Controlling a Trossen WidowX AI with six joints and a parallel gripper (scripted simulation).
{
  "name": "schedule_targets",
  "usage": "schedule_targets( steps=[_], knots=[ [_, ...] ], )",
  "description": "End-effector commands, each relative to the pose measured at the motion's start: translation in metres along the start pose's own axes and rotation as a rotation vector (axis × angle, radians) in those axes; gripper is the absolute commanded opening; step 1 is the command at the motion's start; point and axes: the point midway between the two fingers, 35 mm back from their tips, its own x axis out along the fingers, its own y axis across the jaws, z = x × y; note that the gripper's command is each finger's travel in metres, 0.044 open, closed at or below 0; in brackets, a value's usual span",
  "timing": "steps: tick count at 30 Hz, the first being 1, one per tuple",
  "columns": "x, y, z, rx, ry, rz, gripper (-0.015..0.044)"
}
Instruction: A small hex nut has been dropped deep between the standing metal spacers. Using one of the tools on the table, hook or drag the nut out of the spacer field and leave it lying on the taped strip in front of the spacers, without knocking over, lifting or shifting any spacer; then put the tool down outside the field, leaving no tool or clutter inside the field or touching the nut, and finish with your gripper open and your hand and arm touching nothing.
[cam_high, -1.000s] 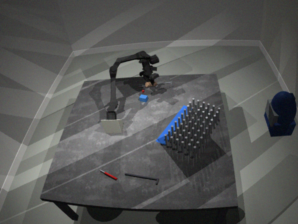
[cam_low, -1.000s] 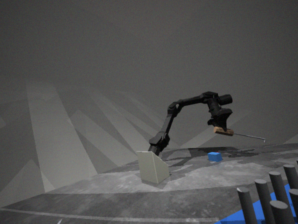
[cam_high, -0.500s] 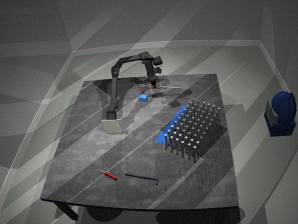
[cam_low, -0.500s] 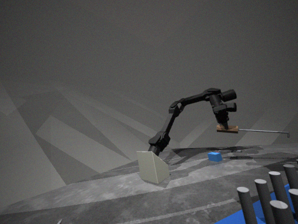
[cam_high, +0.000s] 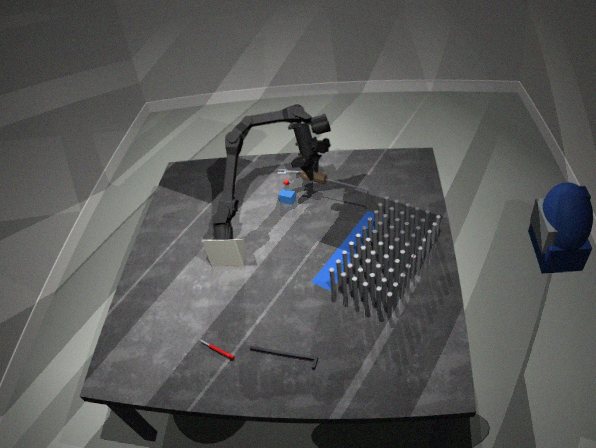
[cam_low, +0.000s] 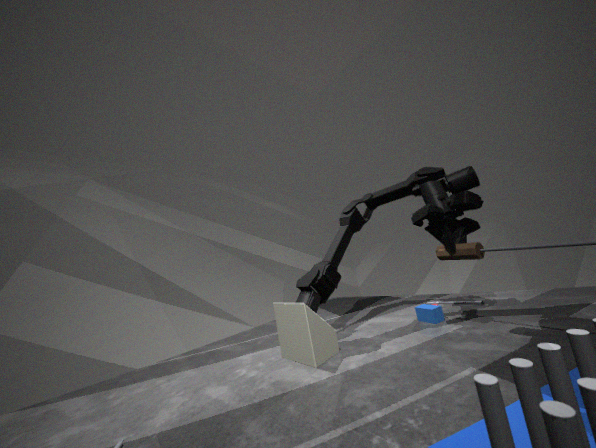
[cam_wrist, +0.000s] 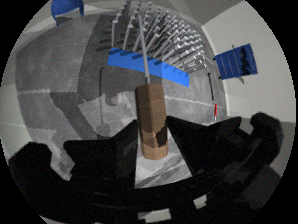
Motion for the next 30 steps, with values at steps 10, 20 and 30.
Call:
schedule_targets(
  steps=[10, 20, 30],
  knots=[
    [0.002, -0.019, 0.013, 0.199, -0.013, -0.033, 0.0000],
    [0.048, -0.002, 0.009, 0.200, -0.013, -0.036, 0.0000],
    [0.103, 0.018, -0.008, 0.200, -0.014, -0.033, 0.0000]
  ],
)
